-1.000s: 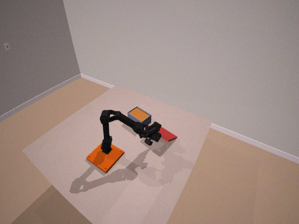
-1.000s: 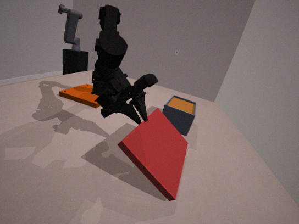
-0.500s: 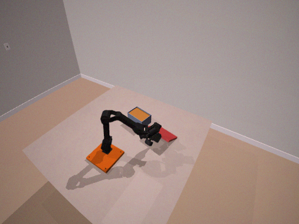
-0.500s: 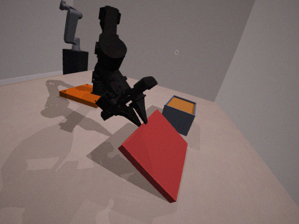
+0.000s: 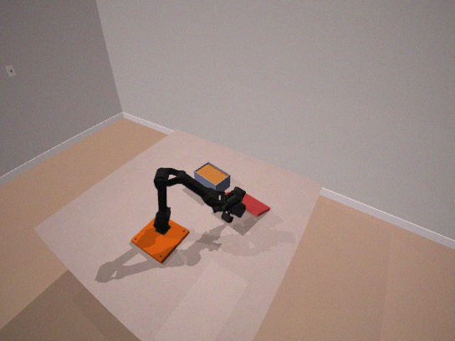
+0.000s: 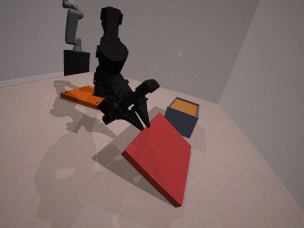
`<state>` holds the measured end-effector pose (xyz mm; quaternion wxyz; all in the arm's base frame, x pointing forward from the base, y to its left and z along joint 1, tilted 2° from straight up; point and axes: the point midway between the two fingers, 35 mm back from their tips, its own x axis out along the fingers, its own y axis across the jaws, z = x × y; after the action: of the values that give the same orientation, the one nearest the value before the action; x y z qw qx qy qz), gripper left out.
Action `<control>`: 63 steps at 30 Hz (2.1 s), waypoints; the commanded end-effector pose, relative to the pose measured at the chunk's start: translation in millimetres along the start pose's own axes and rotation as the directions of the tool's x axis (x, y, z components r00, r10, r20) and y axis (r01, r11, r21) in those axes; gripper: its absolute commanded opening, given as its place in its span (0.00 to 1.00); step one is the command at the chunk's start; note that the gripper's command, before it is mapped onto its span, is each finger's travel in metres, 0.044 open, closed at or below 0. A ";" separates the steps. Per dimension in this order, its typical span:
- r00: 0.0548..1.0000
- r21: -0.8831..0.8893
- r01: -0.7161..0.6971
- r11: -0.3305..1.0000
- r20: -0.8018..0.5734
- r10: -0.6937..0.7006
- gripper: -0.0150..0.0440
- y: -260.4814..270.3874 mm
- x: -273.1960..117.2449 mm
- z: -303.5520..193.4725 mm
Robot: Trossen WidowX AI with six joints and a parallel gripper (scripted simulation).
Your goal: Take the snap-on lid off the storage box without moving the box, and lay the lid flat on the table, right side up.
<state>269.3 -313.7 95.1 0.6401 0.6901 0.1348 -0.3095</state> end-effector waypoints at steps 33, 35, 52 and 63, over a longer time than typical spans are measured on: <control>1.000 0.016 0.023 1.000 -0.010 -0.023 0.57 -16.2 13.5 -0.7; 1.000 0.016 0.023 1.000 -0.010 -0.023 0.65 -16.2 13.5 -0.7; 1.000 0.016 0.026 1.000 -0.010 -0.026 1.00 -32.9 -7.2 -0.9; 1.000 0.016 0.028 0.999 -0.010 -0.028 1.00 -47.2 -24.2 -0.8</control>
<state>228.7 -304.3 73.1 0.6296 0.6945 0.1424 -0.3178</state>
